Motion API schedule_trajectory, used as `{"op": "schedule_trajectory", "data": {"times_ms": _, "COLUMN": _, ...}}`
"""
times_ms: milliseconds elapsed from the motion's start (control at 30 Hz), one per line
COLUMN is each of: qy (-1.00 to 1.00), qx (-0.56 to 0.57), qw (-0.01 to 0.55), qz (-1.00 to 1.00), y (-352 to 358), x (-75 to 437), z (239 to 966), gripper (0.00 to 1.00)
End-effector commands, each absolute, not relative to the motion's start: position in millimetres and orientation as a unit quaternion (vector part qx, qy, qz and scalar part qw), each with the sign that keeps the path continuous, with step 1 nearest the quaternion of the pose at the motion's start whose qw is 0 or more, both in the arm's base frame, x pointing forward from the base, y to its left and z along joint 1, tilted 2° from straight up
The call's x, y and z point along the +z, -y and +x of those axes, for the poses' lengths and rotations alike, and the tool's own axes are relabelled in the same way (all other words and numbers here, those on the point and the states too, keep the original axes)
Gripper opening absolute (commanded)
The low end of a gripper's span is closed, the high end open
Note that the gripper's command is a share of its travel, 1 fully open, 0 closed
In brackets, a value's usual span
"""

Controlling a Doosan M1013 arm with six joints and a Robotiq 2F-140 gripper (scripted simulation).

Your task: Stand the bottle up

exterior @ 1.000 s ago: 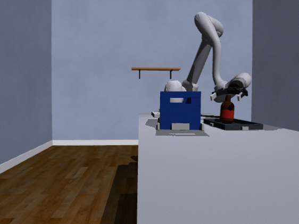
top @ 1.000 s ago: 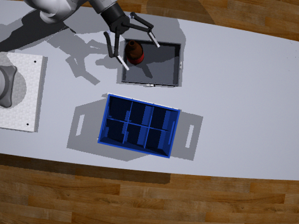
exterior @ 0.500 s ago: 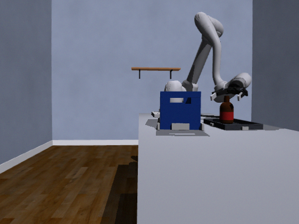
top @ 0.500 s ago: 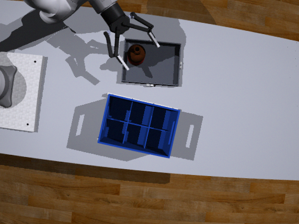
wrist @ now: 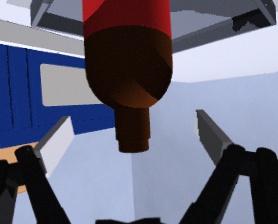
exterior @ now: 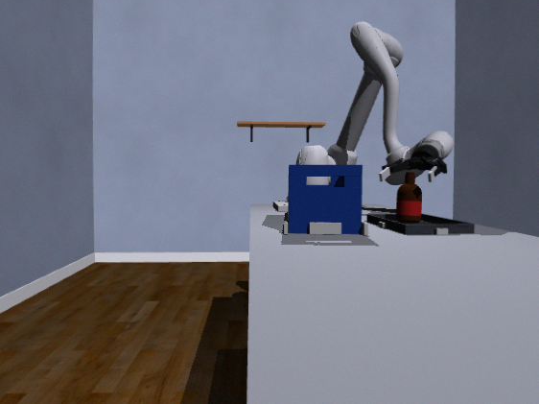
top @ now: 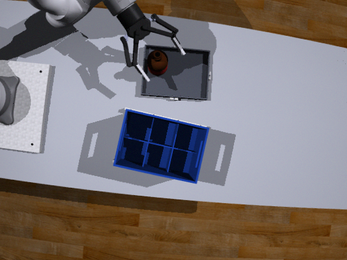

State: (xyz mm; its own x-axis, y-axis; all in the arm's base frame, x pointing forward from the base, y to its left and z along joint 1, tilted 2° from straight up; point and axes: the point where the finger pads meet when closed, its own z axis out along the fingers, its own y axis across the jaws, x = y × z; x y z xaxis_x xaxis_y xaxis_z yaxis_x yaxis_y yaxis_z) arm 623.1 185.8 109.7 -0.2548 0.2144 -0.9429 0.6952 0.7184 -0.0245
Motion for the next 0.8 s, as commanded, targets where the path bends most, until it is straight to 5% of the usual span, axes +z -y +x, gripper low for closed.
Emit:
{"op": "schedule_trajectory", "data": {"times_ms": 0, "qy": -0.759, "qx": -0.226, "qw": 0.532, "qz": 0.300, "y": -185.8, "x": 109.7, "z": 623.1, "gripper": 1.00}}
{"op": "schedule_trajectory", "data": {"times_ms": 767, "qy": -0.759, "qx": -0.226, "qw": 0.532, "qz": 0.300, "y": -185.8, "x": 109.7, "z": 623.1, "gripper": 1.00}}
